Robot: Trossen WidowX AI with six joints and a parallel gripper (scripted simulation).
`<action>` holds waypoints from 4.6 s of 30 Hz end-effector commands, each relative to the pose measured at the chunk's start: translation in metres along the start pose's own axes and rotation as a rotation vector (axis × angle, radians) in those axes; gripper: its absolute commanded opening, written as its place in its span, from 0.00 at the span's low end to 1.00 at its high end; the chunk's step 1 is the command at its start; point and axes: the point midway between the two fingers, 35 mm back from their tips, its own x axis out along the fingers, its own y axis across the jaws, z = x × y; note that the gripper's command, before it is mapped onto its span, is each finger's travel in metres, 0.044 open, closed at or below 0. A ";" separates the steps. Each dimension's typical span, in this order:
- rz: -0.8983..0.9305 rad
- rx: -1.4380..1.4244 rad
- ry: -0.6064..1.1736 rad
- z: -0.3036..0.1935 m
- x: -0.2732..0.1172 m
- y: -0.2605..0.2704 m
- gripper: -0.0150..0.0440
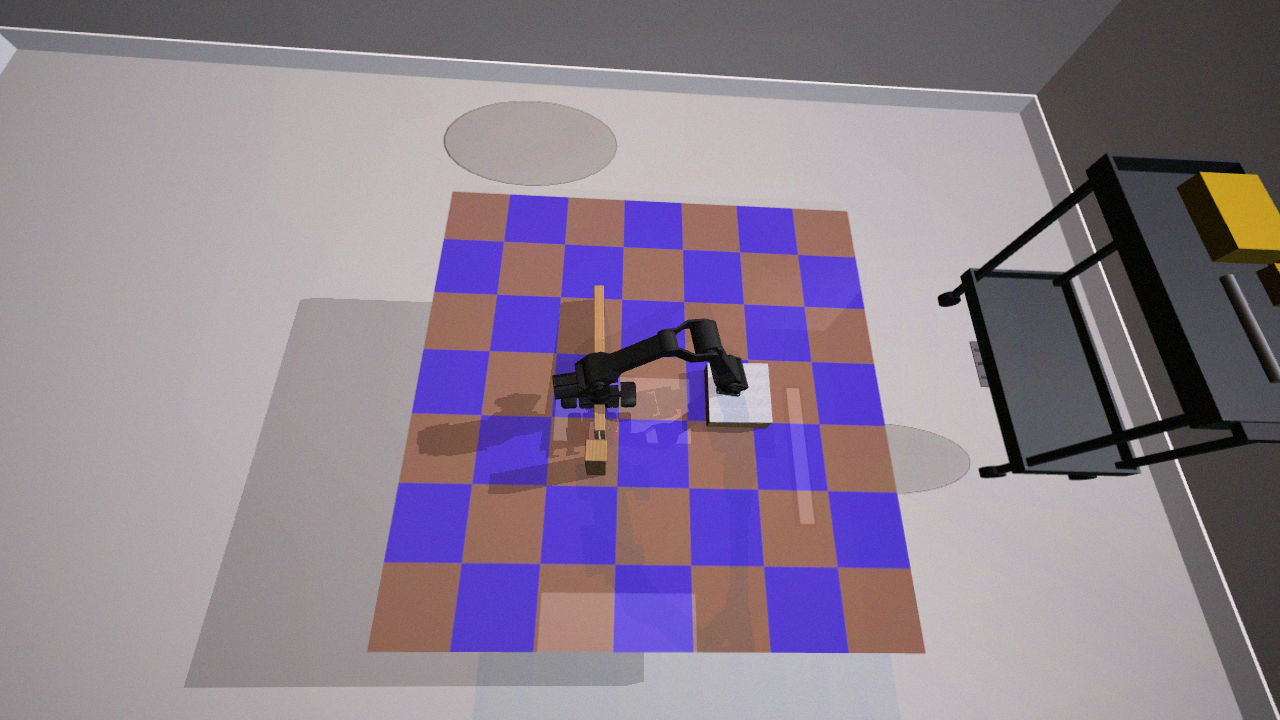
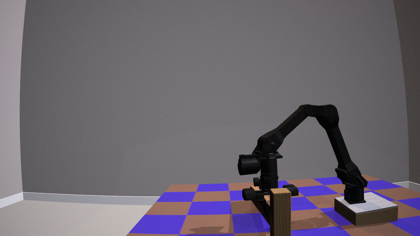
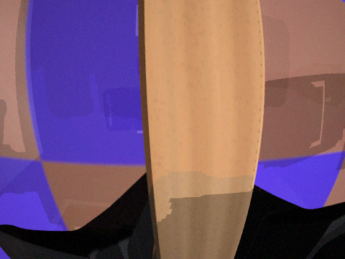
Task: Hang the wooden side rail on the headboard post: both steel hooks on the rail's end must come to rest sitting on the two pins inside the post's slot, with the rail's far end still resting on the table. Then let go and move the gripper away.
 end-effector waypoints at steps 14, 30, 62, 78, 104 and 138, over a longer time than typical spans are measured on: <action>0.019 0.001 0.001 -0.002 -0.005 0.006 0.25; 0.019 0.001 0.001 -0.004 -0.005 0.008 0.25; 0.019 0.001 0.001 -0.006 -0.005 0.011 0.25; 0.019 0.001 0.001 -0.008 -0.005 0.012 0.25; 0.019 0.001 0.001 -0.011 -0.005 0.012 0.25; 0.019 0.001 0.002 -0.015 -0.002 0.009 0.25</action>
